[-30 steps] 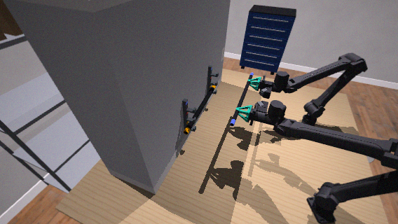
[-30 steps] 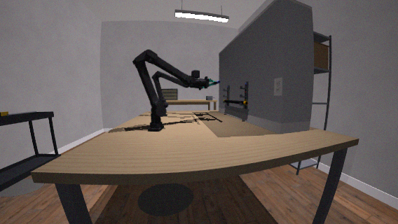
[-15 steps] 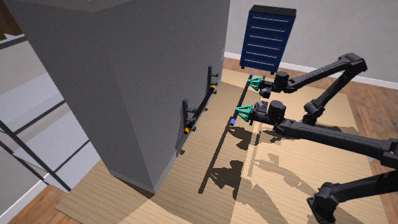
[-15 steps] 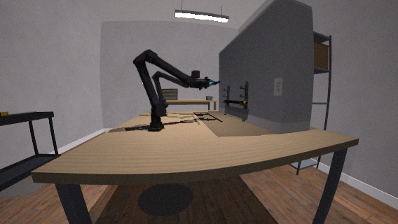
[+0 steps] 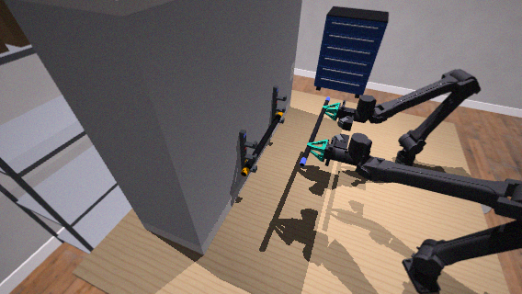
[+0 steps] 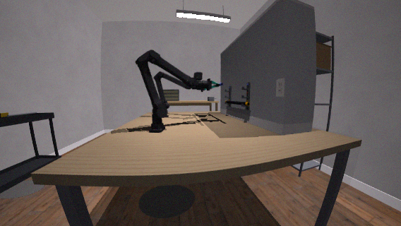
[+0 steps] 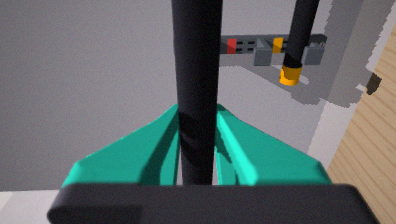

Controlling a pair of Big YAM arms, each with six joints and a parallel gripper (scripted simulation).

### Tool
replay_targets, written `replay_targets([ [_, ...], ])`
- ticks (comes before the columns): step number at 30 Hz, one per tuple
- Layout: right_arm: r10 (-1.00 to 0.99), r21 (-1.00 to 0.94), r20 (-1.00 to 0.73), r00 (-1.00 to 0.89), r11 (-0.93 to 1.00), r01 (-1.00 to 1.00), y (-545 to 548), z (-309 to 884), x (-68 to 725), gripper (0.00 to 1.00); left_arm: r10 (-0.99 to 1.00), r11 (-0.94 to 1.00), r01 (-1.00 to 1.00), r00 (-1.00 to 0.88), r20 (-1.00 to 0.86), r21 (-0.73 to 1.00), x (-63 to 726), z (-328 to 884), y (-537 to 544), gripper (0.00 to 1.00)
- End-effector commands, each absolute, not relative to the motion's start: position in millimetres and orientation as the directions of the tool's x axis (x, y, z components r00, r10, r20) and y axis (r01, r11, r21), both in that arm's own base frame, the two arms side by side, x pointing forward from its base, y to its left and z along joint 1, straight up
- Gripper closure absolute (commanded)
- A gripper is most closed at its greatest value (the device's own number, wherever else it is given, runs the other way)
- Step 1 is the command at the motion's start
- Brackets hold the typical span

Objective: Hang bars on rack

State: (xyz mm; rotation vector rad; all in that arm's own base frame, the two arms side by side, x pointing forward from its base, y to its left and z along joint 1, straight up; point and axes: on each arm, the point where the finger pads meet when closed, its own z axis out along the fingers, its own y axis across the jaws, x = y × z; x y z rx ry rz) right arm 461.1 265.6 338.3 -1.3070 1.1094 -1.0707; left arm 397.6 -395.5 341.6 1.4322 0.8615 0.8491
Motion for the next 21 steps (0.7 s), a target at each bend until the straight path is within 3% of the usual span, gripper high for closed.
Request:
replay_targets([
  [1, -0.986, -0.999, -0.038, 0.160, 0.044, 0.032, 267, 374, 474, 1.00, 0.898, 0.070, -0.044, 0.438, -0.044, 0.997, 412, 387, -390, 1.00],
  [21, -0.986, -0.999, -0.039, 0.160, 0.044, 0.032, 273, 385, 504, 1.00, 0.898, 0.070, -0.044, 0.438, -0.044, 0.997, 438, 396, -403, 1.00],
])
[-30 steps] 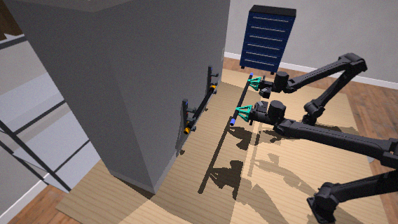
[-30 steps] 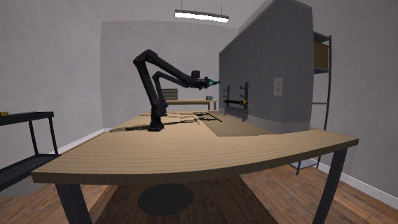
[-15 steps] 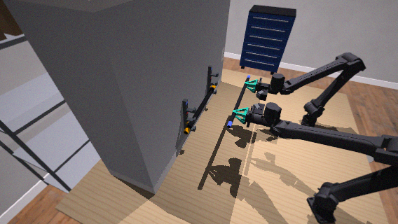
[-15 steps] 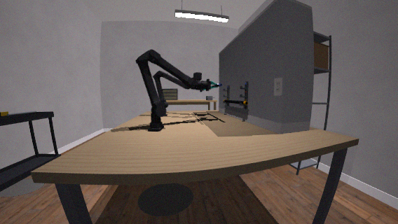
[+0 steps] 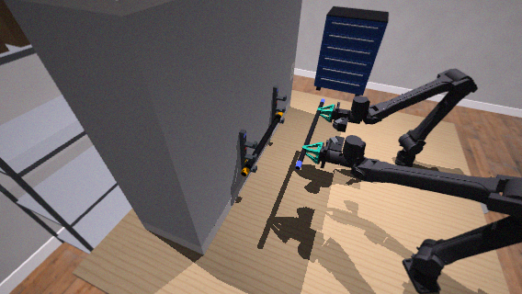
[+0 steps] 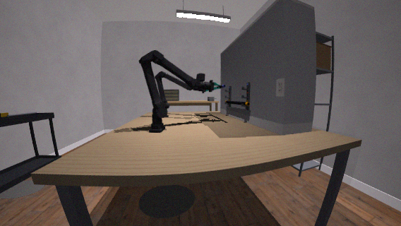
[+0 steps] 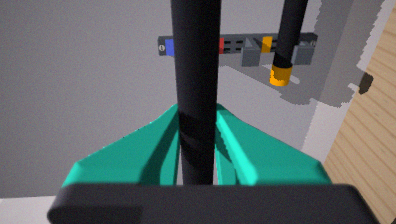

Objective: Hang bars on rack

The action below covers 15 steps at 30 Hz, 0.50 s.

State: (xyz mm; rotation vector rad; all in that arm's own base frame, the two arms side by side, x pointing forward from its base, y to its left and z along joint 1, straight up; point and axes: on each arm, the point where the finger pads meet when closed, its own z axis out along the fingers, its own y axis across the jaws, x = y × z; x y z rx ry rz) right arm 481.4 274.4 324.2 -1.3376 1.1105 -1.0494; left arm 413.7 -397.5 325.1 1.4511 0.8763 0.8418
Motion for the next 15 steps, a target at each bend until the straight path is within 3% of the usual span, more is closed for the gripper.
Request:
replay_targets([
  [1, -0.986, -0.999, -0.039, 0.160, 0.044, 0.032, 273, 386, 505, 1.00, 0.898, 0.070, -0.044, 0.438, -0.044, 0.997, 440, 396, -403, 1.00],
  [15, -0.986, -0.998, -0.039, 0.160, 0.045, 0.032, 274, 398, 526, 1.00, 0.898, 0.070, -0.045, 0.438, -0.043, 0.997, 456, 408, -414, 1.00],
])
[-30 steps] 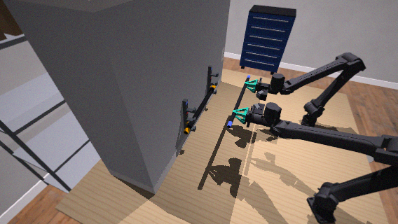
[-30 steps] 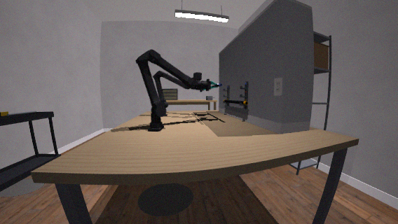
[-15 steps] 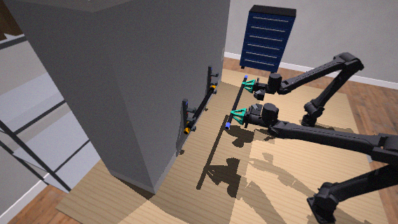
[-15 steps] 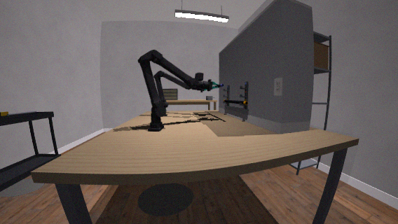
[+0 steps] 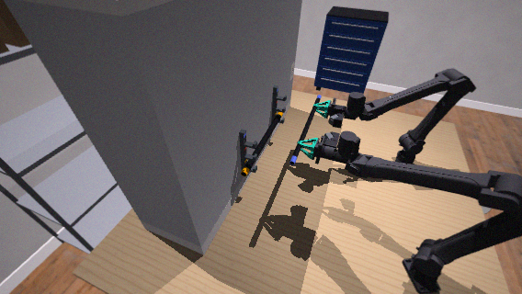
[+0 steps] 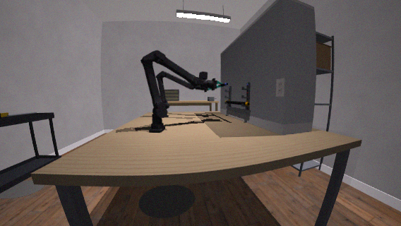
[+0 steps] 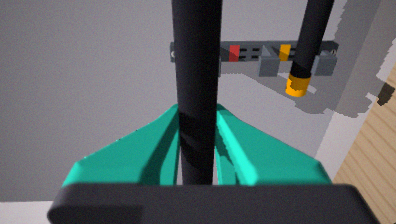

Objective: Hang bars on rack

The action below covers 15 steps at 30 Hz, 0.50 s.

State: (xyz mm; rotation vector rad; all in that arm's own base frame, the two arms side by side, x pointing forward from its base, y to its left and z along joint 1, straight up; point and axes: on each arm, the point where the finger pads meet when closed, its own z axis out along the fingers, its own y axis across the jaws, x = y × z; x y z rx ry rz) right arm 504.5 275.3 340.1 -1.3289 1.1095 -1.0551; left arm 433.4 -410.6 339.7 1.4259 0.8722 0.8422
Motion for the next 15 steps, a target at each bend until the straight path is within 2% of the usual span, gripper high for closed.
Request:
replay_targets([
  [1, -0.986, -0.998, -0.039, 0.160, 0.045, 0.032, 274, 399, 527, 1.00, 0.898, 0.070, -0.045, 0.438, -0.043, 0.997, 458, 409, -415, 1.00],
  [15, -0.986, -0.998, -0.039, 0.160, 0.045, 0.032, 276, 402, 547, 1.00, 0.898, 0.070, -0.044, 0.438, -0.043, 0.997, 475, 414, -425, 1.00],
])
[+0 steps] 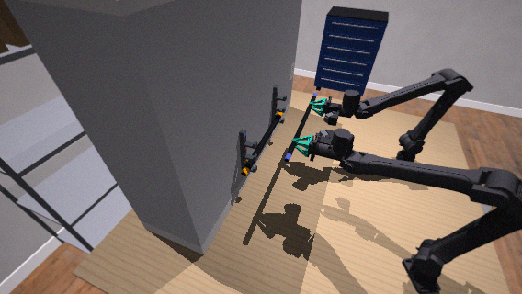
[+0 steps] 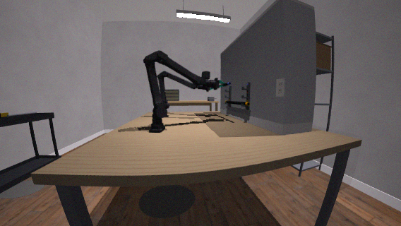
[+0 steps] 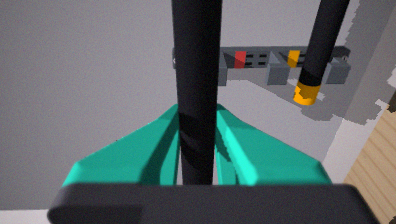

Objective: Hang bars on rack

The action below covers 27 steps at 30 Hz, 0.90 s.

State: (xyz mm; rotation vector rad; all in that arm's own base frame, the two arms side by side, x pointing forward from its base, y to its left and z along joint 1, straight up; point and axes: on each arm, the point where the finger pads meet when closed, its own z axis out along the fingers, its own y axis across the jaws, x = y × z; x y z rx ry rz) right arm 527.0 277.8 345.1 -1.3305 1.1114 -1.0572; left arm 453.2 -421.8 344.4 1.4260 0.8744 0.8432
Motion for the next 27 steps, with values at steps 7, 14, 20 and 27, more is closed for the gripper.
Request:
replay_targets([
  [7, -0.986, -0.998, -0.039, 0.160, 0.045, 0.032, 278, 403, 555, 1.00, 0.898, 0.070, -0.044, 0.438, -0.043, 0.997, 483, 415, -429, 1.00],
  [14, -0.986, -0.998, -0.039, 0.160, 0.045, 0.032, 280, 404, 567, 1.00, 0.898, 0.070, -0.044, 0.438, -0.043, 0.997, 493, 416, -434, 1.00],
  [20, -0.986, -0.998, -0.039, 0.160, 0.045, 0.032, 281, 405, 577, 1.00, 0.898, 0.070, -0.044, 0.438, -0.043, 0.997, 502, 417, -438, 1.00],
  [27, -0.986, -0.998, -0.039, 0.160, 0.045, 0.032, 283, 405, 585, 1.00, 0.898, 0.069, -0.044, 0.438, -0.043, 0.997, 510, 418, -442, 1.00],
])
